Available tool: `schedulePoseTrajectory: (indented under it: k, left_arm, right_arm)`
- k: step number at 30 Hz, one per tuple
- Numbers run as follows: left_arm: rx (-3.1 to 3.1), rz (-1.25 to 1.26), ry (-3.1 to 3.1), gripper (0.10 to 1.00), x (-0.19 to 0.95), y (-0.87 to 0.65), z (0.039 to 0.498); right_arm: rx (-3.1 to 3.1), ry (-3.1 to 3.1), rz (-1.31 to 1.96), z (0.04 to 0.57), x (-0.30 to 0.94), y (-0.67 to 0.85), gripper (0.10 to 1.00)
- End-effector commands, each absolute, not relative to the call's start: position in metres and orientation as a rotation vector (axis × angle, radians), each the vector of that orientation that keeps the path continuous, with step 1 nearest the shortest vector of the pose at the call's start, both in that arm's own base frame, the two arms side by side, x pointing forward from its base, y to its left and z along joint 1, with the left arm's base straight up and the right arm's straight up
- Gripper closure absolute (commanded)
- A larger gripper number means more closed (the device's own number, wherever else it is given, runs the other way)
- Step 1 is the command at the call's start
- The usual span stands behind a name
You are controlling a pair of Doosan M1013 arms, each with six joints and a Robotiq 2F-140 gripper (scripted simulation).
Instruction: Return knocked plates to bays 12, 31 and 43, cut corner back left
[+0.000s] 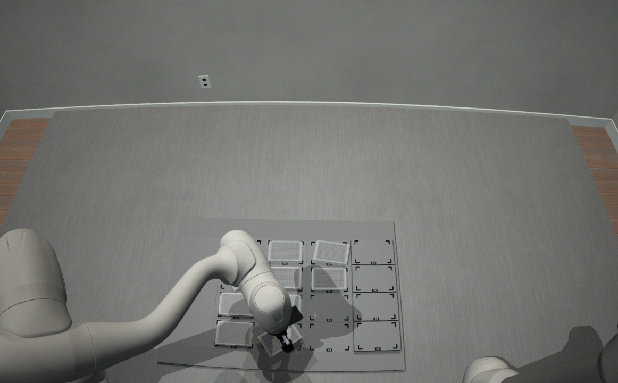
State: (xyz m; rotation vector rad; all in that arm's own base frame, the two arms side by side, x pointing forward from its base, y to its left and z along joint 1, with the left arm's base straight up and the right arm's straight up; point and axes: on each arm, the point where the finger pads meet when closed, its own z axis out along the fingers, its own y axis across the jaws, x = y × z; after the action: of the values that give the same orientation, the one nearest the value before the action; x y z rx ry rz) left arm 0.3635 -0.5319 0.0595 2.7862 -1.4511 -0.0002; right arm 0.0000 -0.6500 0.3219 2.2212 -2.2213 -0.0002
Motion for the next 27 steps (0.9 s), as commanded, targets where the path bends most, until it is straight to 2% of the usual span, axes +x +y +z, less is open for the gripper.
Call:
schedulePoseTrajectory:
  k: [1,22,27]
  left_arm:
    - [2.786,0.002,-1.451,0.999,0.364,-0.532,0.063]
    - [2.786,0.002,-1.451,0.999,0.364,-0.532,0.081]
    - [2.656,0.002,-1.678,0.999,0.378,-0.536,0.081]
  right_arm:
    - [2.221,-2.221,0.002,0.323,0.0,-0.65,0.098]
    - [2.221,-2.221,0.002,0.323,0.0,-0.65,0.098]
    - [2.221,-2.221,0.002,0.323,0.0,-0.65,0.098]
